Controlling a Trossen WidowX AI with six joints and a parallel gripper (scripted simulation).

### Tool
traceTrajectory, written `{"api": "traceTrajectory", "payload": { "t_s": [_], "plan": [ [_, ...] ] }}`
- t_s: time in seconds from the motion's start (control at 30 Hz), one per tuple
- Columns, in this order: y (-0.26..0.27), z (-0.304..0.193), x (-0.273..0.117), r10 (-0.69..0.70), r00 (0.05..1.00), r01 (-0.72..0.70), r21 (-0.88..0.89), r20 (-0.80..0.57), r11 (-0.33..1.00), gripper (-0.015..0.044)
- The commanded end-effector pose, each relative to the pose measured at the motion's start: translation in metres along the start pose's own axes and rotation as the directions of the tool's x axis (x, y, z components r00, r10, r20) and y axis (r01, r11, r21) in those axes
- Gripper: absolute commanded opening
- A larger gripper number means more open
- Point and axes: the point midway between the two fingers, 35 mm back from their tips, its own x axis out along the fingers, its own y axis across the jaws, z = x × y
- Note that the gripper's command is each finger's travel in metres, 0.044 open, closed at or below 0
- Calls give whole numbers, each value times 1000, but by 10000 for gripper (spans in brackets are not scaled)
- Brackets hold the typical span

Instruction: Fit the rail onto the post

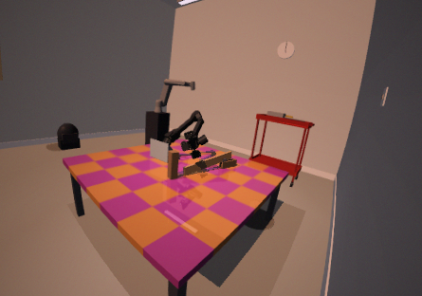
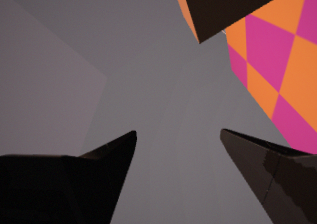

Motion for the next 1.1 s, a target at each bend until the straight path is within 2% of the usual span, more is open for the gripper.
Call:
{"api": "traceTrajectory", "payload": {
  "t_s": [0.0,0.1,0.2,0.33,0.47,0.6,0.7,0.9,1.07],
  "plan": [
    [-1,0,1,-5,1000,5,-19,2,1000,426],
    [-12,1,8,-75,997,82,-274,35,958,440],
    [-26,3,17,-164,983,183,-564,84,805,440],
    [-43,7,25,-280,947,278,-839,157,468,440],
    [-58,13,30,-390,890,278,-959,235,56,440],
    [-70,18,31,-493,812,156,-931,311,-330,440],
    [-78,21,27,-558,747,0,-839,362,-544,440],
    [-86,23,19,-632,649,-271,-649,422,-711,440],
    [-90,28,12,-693,542,-508,-472,475,-721,440]
  ]
}}
